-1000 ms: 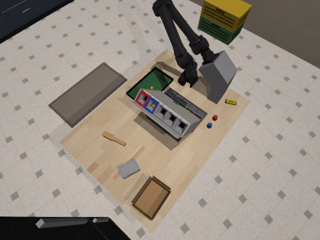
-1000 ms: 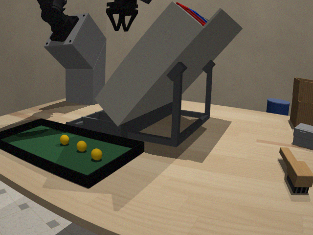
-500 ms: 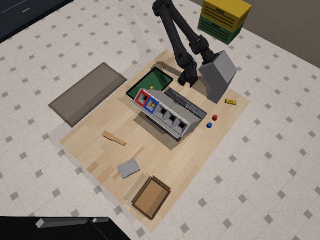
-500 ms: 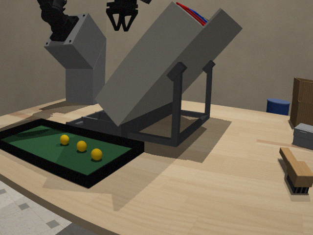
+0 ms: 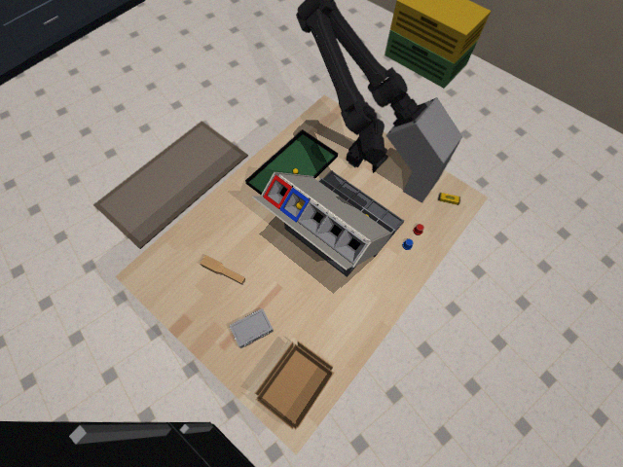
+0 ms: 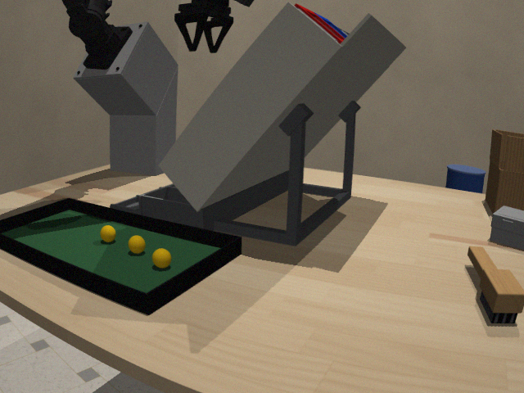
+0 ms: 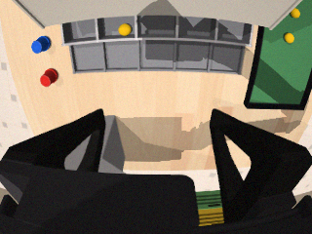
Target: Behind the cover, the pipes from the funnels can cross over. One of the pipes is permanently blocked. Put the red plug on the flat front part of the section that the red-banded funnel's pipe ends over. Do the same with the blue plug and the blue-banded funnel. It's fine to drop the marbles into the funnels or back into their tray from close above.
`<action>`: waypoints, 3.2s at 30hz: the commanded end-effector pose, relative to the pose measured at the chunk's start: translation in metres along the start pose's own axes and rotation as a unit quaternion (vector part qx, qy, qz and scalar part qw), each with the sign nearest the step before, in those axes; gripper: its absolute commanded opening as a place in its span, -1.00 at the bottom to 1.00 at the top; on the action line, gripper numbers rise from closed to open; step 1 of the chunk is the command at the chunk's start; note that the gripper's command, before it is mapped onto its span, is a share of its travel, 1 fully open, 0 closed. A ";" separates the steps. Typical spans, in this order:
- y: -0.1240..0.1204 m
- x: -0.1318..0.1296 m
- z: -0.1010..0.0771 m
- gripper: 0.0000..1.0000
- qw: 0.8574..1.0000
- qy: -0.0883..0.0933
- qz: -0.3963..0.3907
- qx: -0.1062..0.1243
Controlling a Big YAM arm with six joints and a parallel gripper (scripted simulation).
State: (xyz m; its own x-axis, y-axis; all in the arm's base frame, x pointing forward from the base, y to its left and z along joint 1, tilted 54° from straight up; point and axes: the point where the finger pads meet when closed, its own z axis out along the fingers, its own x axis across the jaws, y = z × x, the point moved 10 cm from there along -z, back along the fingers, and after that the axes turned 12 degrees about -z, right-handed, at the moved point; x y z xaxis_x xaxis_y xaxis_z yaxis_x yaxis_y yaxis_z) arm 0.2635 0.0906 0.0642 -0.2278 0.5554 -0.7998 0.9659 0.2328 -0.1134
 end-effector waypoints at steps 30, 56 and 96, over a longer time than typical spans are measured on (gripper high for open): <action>-0.020 -0.071 0.047 0.60 1.000 0.001 0.005 -0.002; -0.044 -0.155 0.102 0.60 1.000 -0.003 0.006 0.002; -0.032 -0.308 0.139 0.60 1.000 -0.002 0.006 0.003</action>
State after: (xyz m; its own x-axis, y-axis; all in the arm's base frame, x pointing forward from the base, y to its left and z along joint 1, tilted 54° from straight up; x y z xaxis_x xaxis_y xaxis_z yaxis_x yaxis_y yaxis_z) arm 0.3137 -0.1935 0.2242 -0.2259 0.5602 -0.7970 0.9681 0.2199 -0.1198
